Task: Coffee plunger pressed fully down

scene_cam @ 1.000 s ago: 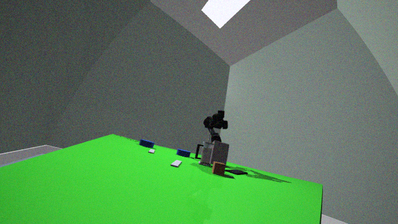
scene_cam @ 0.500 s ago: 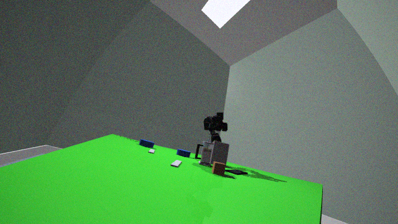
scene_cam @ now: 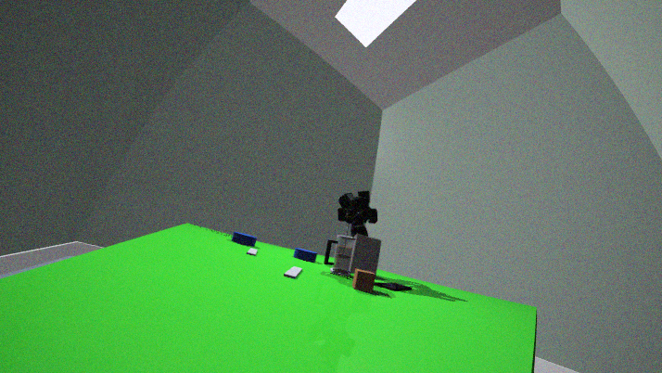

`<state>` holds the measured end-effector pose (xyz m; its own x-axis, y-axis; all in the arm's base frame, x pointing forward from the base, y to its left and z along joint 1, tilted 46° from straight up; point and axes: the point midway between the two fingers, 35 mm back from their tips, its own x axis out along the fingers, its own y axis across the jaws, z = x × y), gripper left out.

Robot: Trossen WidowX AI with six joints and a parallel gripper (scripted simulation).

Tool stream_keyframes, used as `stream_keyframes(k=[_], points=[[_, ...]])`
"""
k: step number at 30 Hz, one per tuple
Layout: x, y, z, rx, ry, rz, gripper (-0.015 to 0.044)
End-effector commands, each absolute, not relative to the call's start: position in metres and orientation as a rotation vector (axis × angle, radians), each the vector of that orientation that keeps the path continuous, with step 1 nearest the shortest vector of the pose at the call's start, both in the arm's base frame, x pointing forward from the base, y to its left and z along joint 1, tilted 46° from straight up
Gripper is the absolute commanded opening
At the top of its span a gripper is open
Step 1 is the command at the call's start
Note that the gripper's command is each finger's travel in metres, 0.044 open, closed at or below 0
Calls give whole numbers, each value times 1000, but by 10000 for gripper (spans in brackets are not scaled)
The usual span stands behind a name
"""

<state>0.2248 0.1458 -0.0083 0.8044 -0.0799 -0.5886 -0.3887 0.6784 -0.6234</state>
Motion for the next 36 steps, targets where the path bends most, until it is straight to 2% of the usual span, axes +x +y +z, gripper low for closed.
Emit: stream_keyframes(k=[1, 36], points=[[218, 123, -27, -868, 689, 179, 125], [238, 123, -41, -869, 683, 175, 125]])
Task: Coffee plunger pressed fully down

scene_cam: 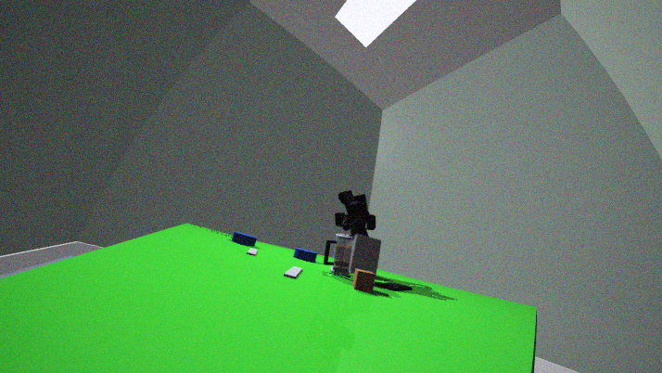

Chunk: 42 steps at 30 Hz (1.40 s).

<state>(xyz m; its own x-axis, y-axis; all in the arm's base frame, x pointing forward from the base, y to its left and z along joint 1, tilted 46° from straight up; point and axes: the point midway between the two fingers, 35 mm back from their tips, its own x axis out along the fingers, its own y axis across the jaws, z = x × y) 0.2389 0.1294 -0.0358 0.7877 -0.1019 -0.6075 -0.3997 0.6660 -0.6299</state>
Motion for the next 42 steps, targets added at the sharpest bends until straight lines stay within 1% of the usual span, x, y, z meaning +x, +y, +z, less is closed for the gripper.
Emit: stream_keyframes(k=[1, 37, 42], points=[[238, 123, -41, -869, 683, 175, 125], [243, 129, -40, -851, 670, 177, 125], [243, 129, -40, -851, 670, 177, 257]])
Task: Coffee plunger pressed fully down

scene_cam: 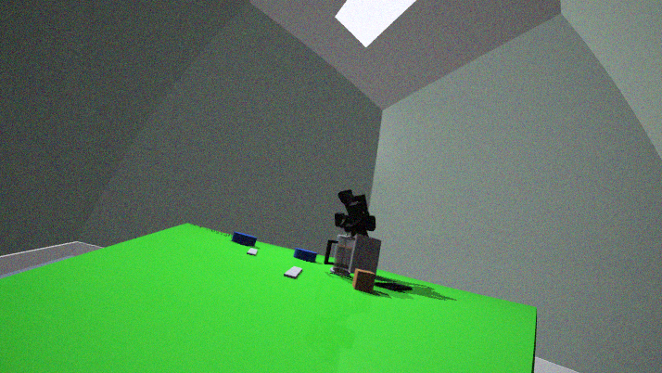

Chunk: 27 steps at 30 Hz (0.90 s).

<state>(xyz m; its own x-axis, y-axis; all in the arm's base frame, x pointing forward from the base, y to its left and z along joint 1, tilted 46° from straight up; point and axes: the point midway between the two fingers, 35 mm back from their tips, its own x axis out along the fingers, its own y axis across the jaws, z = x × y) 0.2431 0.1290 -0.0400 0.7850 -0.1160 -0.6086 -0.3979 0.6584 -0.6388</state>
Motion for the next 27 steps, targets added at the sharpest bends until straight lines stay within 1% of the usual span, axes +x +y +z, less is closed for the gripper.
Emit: stream_keyframes(k=[1, 7, 13, 19, 27], points=[[243, 129, -40, -851, 670, 177, 283], [243, 129, -40, -851, 670, 177, 440], [244, 134, -37, -834, 655, 184, 440], [244, 153, -28, -802, 633, 220, 440], [214, 165, 16, -844, 681, 178, 440]])
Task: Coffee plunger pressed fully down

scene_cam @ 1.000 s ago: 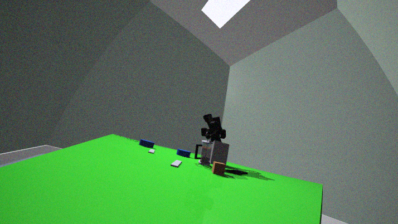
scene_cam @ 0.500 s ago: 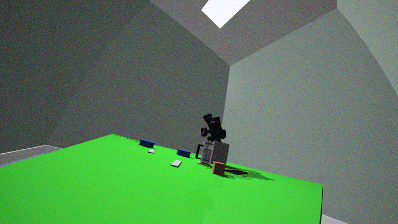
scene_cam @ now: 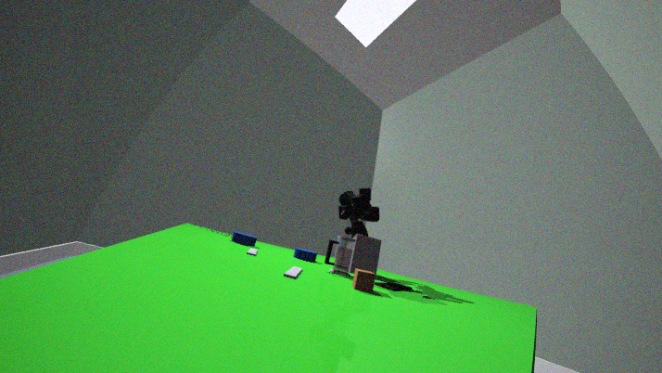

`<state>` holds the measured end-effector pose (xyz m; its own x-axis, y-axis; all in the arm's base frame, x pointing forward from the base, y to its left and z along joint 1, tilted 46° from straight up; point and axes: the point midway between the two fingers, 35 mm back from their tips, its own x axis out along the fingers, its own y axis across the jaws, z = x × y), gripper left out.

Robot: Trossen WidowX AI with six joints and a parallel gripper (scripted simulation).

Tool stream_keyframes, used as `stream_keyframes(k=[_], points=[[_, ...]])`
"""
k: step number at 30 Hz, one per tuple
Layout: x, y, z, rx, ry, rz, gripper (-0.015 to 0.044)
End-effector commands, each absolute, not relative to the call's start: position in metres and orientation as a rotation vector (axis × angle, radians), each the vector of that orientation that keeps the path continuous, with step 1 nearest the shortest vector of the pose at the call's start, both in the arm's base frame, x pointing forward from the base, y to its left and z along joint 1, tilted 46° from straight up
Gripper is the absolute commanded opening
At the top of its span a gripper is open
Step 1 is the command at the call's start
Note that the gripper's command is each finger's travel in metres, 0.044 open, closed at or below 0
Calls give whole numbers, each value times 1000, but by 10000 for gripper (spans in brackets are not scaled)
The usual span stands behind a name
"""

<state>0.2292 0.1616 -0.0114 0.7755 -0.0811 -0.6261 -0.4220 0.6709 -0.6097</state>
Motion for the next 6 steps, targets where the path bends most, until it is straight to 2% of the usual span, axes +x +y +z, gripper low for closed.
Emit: stream_keyframes(k=[1, 6], points=[[208, 164, 25, -852, 682, 171, 440], [201, 162, 38, -865, 680, 160, 440]])
